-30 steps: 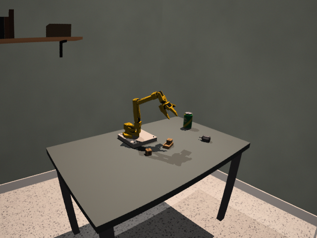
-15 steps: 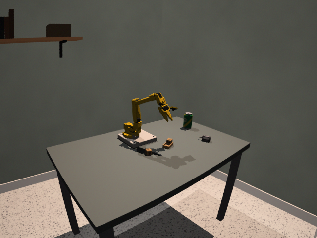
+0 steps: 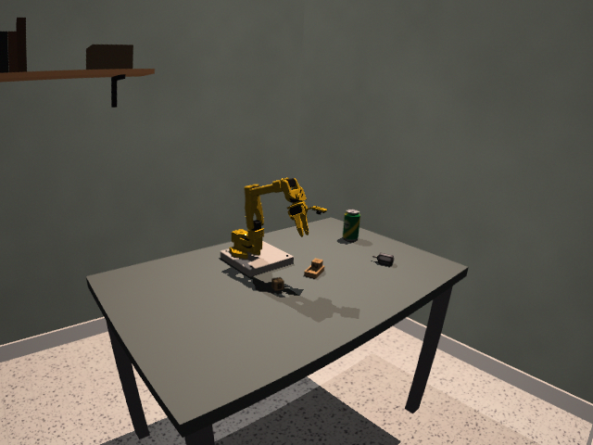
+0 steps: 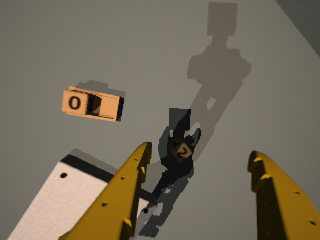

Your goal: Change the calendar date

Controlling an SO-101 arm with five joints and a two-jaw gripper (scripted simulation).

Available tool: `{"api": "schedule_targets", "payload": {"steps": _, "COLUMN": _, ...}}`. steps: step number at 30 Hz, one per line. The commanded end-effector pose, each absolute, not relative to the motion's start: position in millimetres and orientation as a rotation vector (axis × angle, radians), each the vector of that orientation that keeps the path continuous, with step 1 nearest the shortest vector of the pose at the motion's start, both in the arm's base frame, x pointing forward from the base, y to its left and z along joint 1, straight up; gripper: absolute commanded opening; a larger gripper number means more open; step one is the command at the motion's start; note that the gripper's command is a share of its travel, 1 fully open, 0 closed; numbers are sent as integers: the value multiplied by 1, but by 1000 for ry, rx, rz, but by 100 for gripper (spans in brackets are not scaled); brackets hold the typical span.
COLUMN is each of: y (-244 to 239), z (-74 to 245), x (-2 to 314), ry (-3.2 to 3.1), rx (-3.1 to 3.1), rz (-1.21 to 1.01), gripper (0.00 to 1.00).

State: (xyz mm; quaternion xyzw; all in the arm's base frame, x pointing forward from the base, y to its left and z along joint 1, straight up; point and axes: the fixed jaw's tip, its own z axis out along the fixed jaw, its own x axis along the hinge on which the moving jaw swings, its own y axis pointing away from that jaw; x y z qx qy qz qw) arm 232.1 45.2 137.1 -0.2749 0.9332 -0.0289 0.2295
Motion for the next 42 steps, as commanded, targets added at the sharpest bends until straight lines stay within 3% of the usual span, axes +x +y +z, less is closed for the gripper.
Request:
{"api": "schedule_targets", "payload": {"steps": 1, "y": 34, "z": 139, "x": 236, "ry": 2591, "rx": -542, "rz": -64, "gripper": 35}}
{"api": "schedule_targets", "payload": {"steps": 17, "y": -14, "z": 133, "x": 241, "ry": 2629, "rx": 272, "rz": 10, "gripper": 35}}
{"api": "schedule_targets", "payload": {"steps": 42, "y": -24, "z": 126, "x": 241, "ry": 2634, "rx": 449, "rz": 24, "gripper": 35}}
